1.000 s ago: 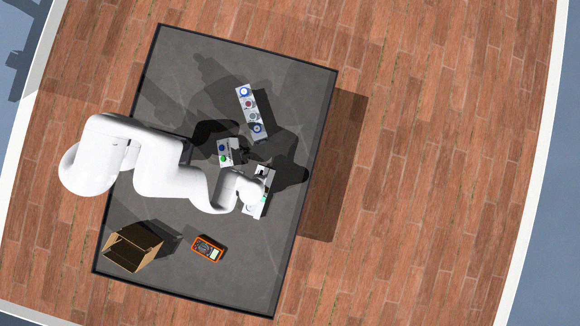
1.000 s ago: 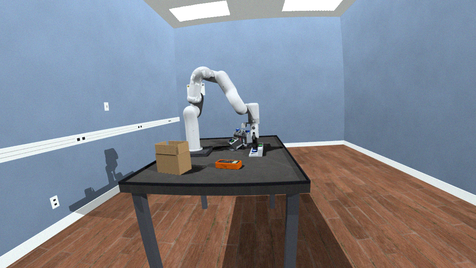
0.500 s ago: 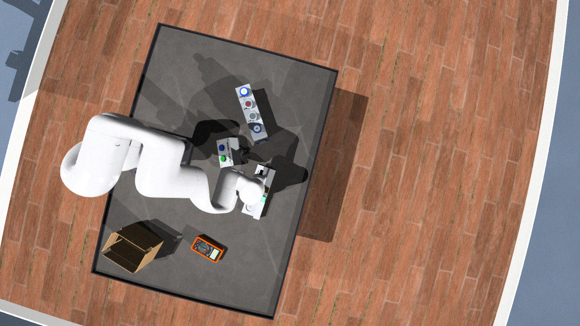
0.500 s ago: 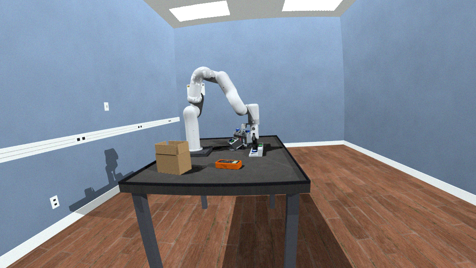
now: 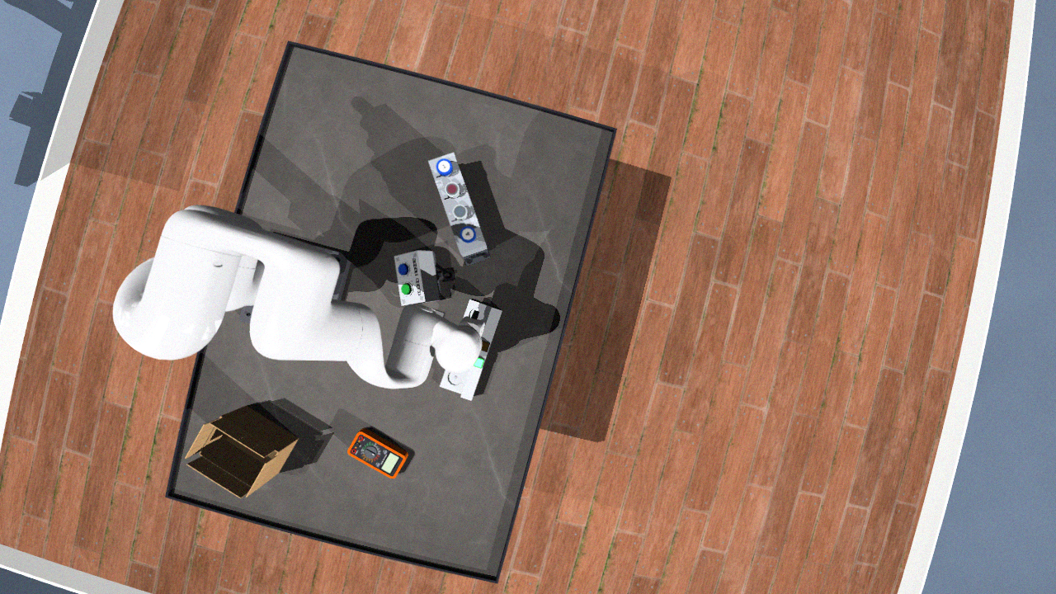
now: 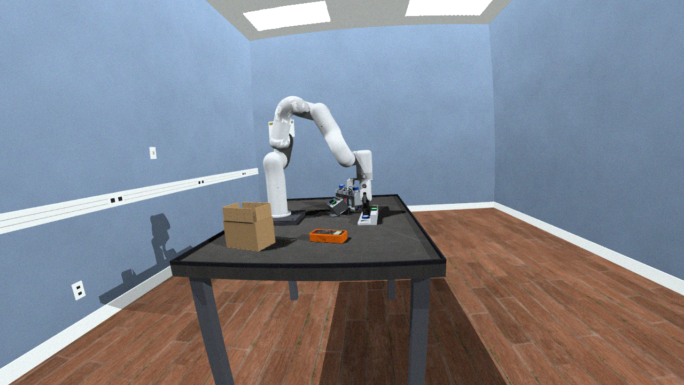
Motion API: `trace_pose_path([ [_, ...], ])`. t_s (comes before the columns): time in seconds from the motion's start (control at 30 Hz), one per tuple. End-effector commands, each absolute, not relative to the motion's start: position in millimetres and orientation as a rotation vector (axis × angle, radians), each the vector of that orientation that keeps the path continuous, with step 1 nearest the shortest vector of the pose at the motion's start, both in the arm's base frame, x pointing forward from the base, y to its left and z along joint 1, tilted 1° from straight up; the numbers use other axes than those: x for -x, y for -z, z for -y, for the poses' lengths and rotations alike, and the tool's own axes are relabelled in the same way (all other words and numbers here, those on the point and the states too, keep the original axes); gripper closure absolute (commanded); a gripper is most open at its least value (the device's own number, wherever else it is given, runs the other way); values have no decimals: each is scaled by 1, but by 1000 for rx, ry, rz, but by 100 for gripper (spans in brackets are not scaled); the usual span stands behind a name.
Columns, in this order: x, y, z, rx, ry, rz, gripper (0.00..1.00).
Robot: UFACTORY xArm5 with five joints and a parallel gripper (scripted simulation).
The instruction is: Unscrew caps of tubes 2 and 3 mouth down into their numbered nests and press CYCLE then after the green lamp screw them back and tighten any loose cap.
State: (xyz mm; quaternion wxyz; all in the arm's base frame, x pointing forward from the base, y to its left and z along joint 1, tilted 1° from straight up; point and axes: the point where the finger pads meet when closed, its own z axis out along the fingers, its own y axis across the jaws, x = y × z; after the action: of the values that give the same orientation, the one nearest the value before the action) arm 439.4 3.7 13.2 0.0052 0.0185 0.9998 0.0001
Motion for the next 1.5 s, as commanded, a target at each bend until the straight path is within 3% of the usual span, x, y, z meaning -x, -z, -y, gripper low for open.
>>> trace_pose_path([
  [0.0, -441, -14, -4, -58, 12, -3127, 100],
  [0.4, -441, -14, -4, -58, 12, -3127, 100],
  [1.47, -439, -154, -5, -58, 12, -3127, 100],
])
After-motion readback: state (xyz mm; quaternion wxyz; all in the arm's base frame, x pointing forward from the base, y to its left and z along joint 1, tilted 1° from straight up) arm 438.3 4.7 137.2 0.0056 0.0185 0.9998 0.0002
